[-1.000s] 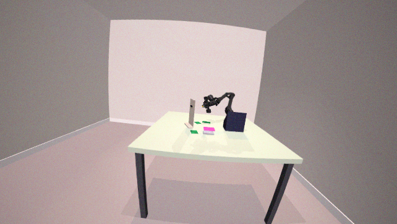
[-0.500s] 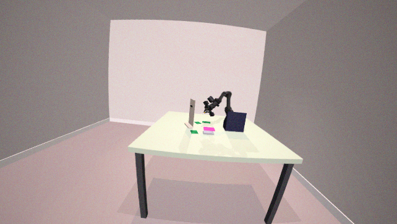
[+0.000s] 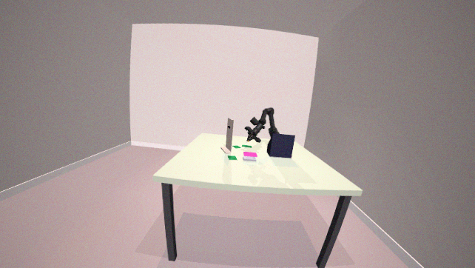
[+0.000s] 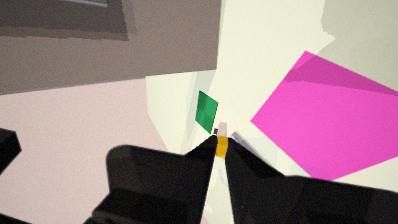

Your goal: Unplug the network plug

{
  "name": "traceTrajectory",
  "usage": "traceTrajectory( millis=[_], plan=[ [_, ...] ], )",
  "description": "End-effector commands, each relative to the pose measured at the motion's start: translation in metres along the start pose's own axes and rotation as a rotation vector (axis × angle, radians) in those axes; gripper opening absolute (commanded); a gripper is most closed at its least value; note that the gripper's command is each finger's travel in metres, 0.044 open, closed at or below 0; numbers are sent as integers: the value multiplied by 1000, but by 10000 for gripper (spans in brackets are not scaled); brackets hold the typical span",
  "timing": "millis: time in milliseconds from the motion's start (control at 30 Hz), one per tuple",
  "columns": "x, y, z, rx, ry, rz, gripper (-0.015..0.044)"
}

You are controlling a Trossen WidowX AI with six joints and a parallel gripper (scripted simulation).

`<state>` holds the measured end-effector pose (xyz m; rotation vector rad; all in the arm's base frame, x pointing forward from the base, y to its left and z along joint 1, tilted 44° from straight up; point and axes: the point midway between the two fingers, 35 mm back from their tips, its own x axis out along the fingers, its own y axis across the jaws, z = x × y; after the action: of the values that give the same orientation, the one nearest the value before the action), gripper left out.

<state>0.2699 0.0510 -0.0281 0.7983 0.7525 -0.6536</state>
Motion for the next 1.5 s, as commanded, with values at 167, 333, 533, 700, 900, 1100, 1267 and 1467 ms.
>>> traceTrajectory(
  millis=[167, 333, 533, 700, 900, 1100, 1267, 1467],
  plan=[
    [5, -33, -7, -14, -121, -111, 0],
    [6, -46, -8, -28, -199, -146, 0],
    [5, -50, -8, -34, -223, -154, 0],
    [9, -53, -8, -34, -222, -155, 0],
    [14, -56, -7, -33, -221, -155, 0],
    [19, -60, -6, -33, -220, -156, 0],
    [23, -63, -6, -33, -220, -156, 0],
    [27, -67, -5, -33, -220, -156, 0]
  ],
)
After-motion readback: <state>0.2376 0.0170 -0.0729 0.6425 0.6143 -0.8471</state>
